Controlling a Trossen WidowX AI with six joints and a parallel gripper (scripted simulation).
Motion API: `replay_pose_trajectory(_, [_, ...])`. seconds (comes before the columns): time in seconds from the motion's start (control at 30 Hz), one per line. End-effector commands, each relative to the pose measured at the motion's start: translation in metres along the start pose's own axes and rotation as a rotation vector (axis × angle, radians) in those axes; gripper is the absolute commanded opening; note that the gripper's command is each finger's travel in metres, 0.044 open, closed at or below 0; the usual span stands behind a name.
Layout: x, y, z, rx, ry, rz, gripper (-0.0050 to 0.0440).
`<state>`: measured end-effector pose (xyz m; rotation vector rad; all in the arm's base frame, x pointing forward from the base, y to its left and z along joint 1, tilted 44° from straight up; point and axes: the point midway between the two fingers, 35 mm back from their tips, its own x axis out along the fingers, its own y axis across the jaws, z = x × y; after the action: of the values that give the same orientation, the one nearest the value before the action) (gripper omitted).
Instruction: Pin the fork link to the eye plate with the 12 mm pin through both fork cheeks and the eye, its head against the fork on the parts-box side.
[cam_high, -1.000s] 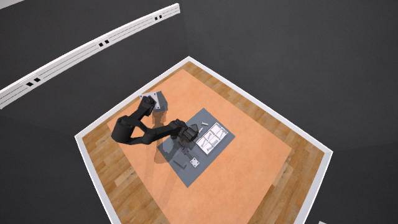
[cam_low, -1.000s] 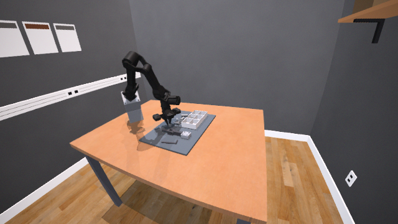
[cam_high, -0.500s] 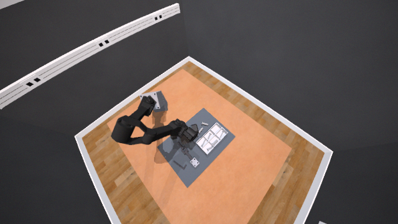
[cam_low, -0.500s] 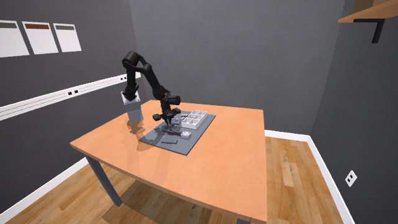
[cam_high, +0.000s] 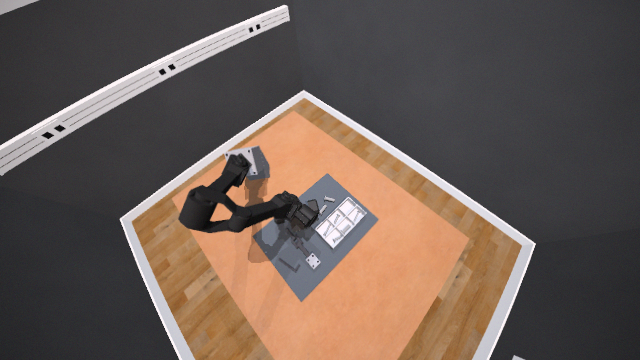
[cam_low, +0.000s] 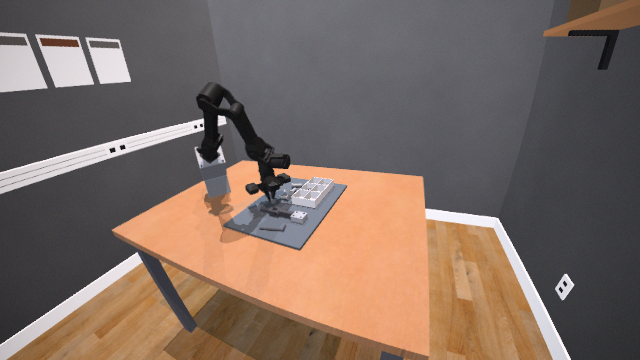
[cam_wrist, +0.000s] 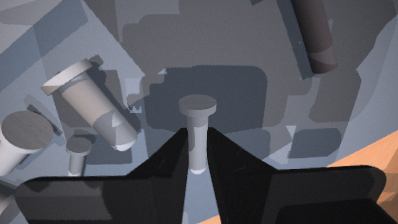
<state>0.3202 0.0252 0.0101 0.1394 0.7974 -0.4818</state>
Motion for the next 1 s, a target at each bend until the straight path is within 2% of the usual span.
replay_pose_trajectory(0.0, [-0.001,0.0,0.003,0.003,-0.006,0.004,-0.005])
replay_pose_trajectory(0.97, [-0.027,0.001,0.004,0.01,-0.014,0.008,-0.005])
